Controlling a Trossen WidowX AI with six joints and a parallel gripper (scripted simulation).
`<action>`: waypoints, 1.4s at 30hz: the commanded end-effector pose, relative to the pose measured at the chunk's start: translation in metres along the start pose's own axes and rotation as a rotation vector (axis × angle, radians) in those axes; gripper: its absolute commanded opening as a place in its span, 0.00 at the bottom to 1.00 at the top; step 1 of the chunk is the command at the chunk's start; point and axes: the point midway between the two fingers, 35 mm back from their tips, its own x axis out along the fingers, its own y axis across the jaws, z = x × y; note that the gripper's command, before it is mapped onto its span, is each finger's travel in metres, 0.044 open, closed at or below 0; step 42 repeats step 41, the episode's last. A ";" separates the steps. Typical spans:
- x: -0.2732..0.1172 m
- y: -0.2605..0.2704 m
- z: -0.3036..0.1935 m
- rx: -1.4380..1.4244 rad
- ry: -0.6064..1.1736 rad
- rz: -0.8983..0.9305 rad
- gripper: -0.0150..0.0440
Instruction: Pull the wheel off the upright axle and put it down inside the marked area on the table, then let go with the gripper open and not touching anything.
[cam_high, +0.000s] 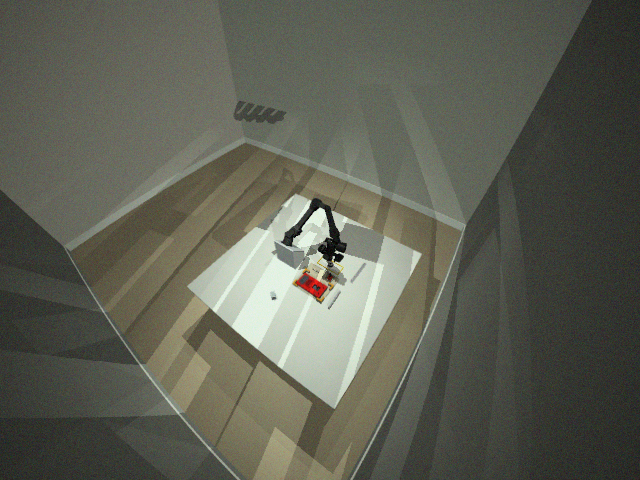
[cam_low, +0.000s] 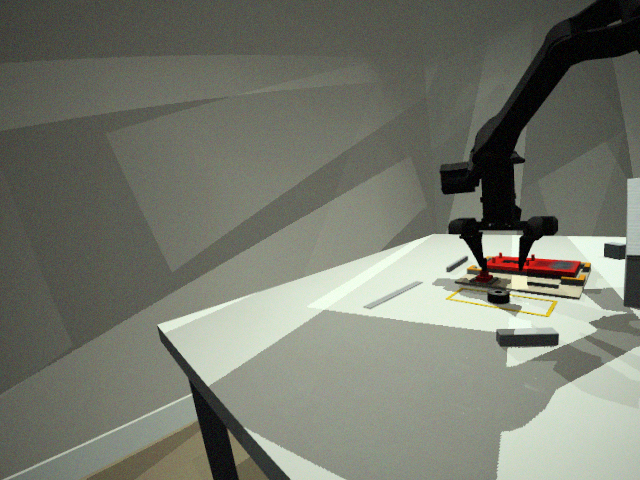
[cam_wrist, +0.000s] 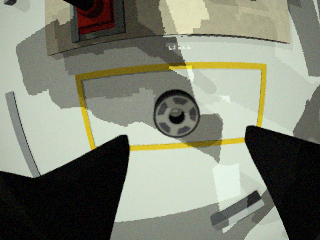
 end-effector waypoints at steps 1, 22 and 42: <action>-0.018 -0.022 0.014 0.011 -0.006 0.000 0.99; -0.048 -0.078 0.035 0.009 0.003 -0.003 1.00; -0.048 -0.078 0.035 0.009 0.003 -0.003 1.00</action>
